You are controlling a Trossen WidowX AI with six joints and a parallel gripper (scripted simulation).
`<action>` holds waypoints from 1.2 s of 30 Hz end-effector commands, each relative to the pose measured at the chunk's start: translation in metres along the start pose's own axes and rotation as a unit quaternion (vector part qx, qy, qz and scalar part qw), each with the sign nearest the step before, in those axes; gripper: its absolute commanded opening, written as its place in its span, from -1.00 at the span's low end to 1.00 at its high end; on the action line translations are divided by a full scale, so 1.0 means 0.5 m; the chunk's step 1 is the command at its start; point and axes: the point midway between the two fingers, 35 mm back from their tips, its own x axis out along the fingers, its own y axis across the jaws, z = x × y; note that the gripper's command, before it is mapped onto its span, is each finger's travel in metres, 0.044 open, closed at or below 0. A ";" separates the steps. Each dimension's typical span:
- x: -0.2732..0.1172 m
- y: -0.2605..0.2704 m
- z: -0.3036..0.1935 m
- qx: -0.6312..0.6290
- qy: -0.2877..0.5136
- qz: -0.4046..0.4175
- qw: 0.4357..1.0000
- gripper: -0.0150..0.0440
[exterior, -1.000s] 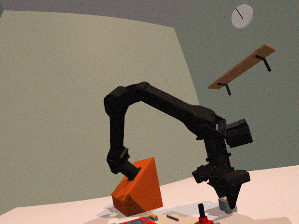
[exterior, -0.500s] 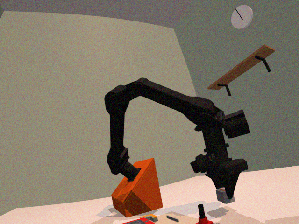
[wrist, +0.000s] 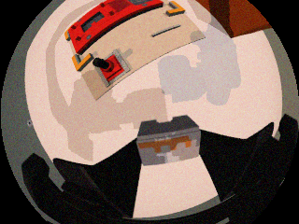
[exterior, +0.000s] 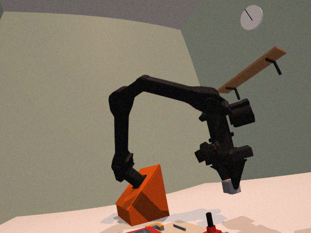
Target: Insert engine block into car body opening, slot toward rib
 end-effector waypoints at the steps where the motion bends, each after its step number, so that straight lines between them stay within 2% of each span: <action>1: -0.037 0.005 -0.003 0.007 0.008 0.003 1.000 -0.49; 12: -0.103 -0.005 0.005 0.008 0.007 0.003 1.000 -0.49; 24: -0.066 -0.009 0.007 0.008 0.009 0.003 1.000 -0.49; 31: -0.070 -0.006 0.011 0.008 0.042 0.002 0.999 -0.49; 36: -0.066 -0.007 0.019 0.008 0.108 -0.003 0.994 -0.49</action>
